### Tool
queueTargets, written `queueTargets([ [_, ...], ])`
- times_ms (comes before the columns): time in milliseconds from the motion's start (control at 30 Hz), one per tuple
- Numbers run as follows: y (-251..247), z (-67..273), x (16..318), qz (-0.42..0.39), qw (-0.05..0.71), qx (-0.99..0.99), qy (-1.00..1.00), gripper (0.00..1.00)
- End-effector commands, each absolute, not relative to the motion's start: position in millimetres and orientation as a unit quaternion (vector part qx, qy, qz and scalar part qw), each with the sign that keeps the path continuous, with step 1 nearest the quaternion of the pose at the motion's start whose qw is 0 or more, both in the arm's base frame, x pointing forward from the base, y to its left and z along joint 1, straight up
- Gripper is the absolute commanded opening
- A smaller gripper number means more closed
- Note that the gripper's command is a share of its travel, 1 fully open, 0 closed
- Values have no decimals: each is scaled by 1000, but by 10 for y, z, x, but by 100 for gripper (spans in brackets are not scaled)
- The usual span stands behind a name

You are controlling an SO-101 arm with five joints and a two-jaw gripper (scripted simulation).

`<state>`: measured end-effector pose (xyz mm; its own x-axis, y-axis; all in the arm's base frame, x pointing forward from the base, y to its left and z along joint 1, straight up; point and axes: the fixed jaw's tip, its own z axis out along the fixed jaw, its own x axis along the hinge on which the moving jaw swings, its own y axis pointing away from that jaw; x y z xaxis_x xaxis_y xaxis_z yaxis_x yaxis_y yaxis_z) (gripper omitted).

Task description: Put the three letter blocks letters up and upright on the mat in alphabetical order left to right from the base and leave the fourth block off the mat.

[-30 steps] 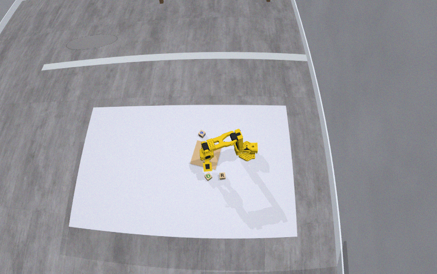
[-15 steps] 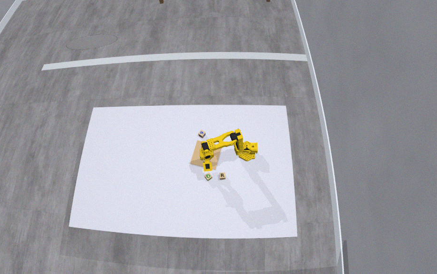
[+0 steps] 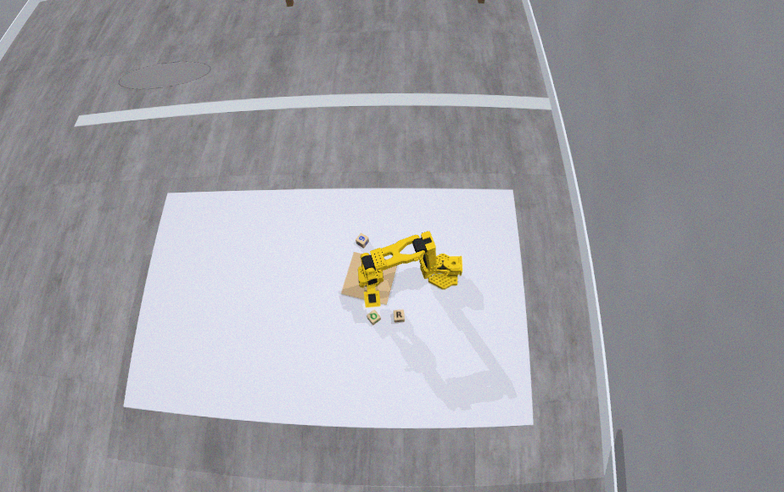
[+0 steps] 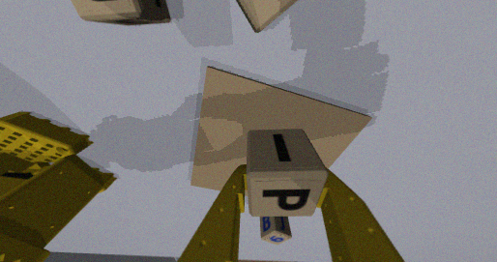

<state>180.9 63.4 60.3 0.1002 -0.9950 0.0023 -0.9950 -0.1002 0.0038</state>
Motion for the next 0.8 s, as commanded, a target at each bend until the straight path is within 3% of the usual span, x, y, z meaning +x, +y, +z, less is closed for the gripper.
queueTargets([
  [0, 664, 814, 1948, 34, -61, 740, -669, 0],
  [767, 668, 728, 1956, 34, -61, 740, -669, 0],
])
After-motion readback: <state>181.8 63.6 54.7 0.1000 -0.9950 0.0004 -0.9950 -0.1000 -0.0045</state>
